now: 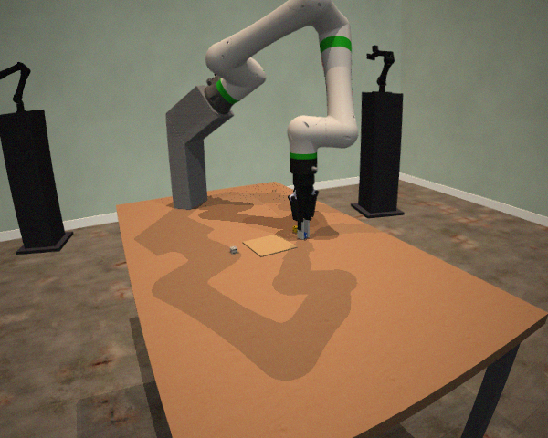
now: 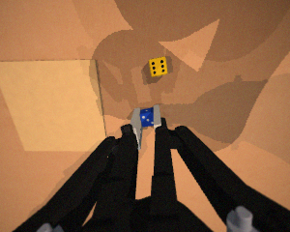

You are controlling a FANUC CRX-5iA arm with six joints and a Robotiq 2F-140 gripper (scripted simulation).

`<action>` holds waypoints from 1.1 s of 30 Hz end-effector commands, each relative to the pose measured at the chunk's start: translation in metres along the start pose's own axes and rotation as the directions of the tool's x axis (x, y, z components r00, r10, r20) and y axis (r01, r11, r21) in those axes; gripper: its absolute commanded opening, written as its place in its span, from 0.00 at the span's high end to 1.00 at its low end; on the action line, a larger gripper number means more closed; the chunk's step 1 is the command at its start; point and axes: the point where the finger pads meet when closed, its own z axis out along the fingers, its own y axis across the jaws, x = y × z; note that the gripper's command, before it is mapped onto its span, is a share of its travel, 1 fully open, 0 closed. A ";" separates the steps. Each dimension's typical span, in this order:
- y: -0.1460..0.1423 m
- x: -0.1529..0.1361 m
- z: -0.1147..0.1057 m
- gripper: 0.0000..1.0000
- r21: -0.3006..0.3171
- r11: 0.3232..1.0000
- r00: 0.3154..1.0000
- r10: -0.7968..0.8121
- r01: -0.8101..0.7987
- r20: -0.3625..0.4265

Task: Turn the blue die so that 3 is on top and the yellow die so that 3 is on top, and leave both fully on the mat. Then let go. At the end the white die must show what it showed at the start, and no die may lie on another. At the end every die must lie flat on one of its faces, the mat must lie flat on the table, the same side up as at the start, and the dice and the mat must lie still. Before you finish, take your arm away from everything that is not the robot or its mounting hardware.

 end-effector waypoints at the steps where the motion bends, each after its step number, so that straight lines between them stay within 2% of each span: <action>1: 0.000 0.000 0.000 0.91 0.000 1.000 1.000 0.000 0.000 0.000; 7: 0.000 0.000 -0.015 0.91 0.000 1.000 1.000 0.000 0.000 0.000; 16: 0.000 0.000 -0.079 0.91 0.000 1.000 1.000 0.000 0.000 0.000; 18: 0.000 0.000 -0.079 0.91 0.000 1.000 1.000 0.000 0.000 0.000; 23: 0.000 0.000 -0.098 0.91 0.000 1.000 1.000 0.000 0.000 0.000; 33: -0.001 0.001 -0.100 0.91 0.001 1.000 1.000 0.002 -0.002 -0.001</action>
